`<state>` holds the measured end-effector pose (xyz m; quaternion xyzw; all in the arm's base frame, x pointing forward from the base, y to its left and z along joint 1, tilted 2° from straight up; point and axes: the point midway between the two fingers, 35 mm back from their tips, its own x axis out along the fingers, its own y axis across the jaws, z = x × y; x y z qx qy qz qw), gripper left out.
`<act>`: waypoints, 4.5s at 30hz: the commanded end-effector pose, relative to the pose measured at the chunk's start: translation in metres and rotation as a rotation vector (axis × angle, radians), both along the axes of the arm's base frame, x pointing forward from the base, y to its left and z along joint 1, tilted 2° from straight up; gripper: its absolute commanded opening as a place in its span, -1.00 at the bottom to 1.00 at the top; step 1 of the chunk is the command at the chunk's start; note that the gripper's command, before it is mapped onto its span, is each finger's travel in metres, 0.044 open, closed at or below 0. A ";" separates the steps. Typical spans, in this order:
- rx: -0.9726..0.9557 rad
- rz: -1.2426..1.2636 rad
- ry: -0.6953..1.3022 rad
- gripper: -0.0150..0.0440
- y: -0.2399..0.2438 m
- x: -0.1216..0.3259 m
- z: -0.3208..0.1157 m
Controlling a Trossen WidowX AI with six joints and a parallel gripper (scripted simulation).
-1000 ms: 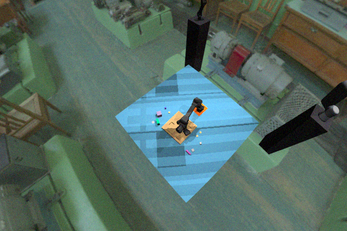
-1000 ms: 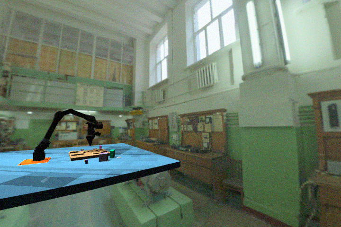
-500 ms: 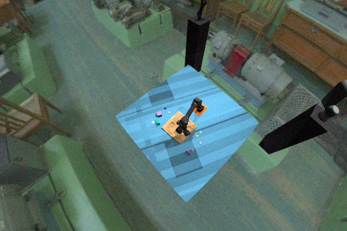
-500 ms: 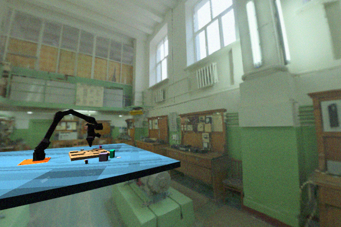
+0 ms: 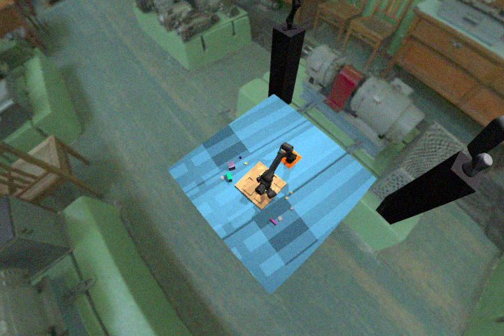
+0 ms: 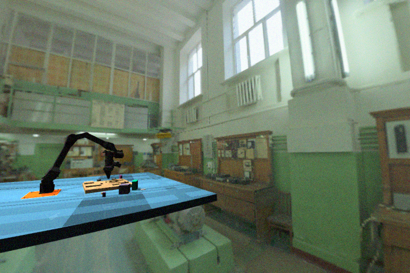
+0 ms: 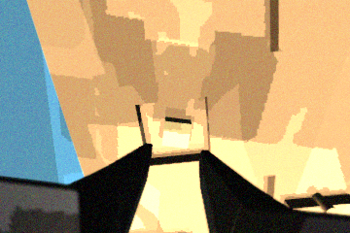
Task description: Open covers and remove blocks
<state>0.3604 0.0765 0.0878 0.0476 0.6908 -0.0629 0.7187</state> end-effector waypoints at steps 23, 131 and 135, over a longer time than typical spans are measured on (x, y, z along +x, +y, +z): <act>-0.001 0.000 0.001 0.00 0.000 0.000 -0.007; -0.001 0.000 0.001 -0.22 0.001 -0.002 0.050; -0.001 0.000 0.001 -0.22 0.001 -0.003 0.060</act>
